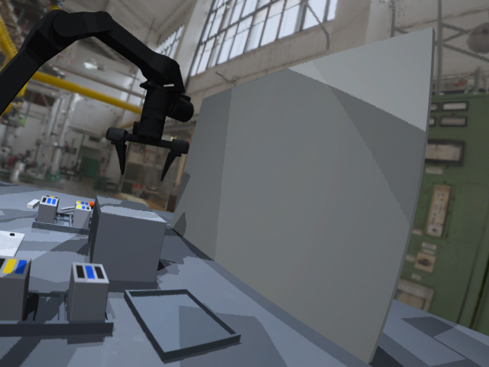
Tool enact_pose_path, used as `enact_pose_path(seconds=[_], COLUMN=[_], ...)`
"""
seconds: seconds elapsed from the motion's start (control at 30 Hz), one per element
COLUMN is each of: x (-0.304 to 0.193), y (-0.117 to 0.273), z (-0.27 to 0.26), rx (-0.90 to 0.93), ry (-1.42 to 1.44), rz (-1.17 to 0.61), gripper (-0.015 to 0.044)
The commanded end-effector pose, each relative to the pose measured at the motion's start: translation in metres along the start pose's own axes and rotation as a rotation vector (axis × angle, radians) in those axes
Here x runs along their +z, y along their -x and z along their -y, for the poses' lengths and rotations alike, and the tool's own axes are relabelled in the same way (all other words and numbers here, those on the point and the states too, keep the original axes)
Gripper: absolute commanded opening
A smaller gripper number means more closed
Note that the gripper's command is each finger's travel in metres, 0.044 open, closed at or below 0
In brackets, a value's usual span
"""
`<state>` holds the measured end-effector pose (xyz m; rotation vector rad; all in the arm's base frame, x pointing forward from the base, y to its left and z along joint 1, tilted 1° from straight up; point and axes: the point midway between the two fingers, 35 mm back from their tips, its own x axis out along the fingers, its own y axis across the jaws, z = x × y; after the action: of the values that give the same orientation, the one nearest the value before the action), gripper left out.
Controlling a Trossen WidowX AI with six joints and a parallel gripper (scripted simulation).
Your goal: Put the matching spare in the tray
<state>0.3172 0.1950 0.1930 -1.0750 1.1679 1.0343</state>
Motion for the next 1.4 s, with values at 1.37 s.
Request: enact_pose_path(seconds=[1.37], x=[0.016], y=[-0.066], z=[-0.048], rx=[0.078], ry=[0.397], rz=[-0.019], gripper=[0.0300])
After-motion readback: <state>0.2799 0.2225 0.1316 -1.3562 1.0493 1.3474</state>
